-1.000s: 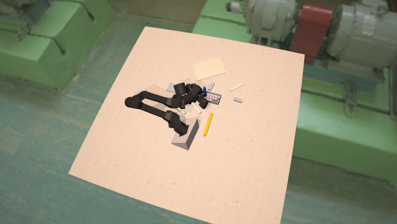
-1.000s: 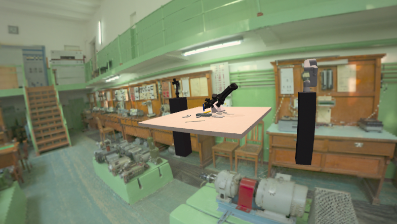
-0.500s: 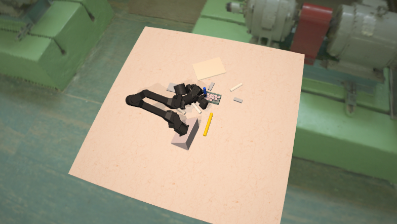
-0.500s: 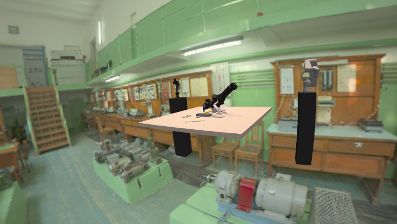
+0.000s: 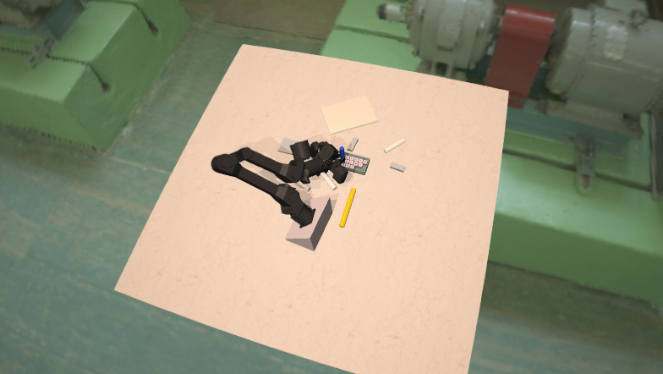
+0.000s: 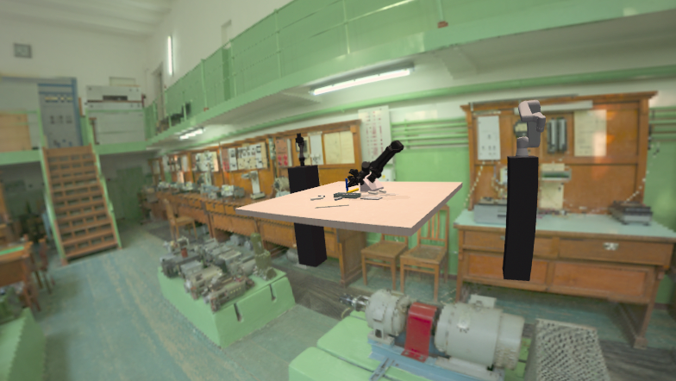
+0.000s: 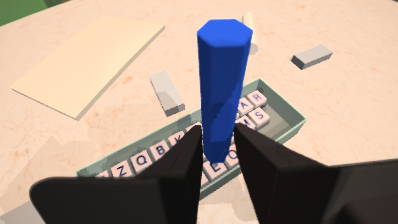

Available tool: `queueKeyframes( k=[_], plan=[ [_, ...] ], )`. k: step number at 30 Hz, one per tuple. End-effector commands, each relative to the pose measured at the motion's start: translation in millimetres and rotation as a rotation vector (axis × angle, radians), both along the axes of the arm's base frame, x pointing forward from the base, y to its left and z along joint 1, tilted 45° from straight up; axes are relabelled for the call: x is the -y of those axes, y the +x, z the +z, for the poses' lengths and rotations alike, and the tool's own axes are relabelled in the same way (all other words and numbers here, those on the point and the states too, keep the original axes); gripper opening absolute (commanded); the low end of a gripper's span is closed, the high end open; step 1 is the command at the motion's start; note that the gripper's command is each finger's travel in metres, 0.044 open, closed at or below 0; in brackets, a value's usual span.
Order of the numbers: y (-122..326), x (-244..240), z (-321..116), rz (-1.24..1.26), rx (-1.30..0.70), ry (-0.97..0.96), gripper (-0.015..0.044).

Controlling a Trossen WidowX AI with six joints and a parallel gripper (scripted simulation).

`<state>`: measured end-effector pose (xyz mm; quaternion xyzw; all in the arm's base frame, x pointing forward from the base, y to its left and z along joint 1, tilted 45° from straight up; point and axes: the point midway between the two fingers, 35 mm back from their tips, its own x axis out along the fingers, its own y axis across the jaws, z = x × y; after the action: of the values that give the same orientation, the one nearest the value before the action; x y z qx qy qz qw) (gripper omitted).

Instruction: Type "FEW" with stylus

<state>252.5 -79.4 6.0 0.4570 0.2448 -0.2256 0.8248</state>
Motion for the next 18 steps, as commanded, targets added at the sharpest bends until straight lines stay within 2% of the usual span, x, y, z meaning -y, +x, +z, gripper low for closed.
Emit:
queueKeyframes(
  k=[1, 18],
  plan=[
    [-1.0, -1.5, -2.2, -0.004, -0.003, 0.004, 0.0081],
    [-3.8, 11.6, 10.3, -0.004, -0.005, 0.003, 0.0081]
  ],
)
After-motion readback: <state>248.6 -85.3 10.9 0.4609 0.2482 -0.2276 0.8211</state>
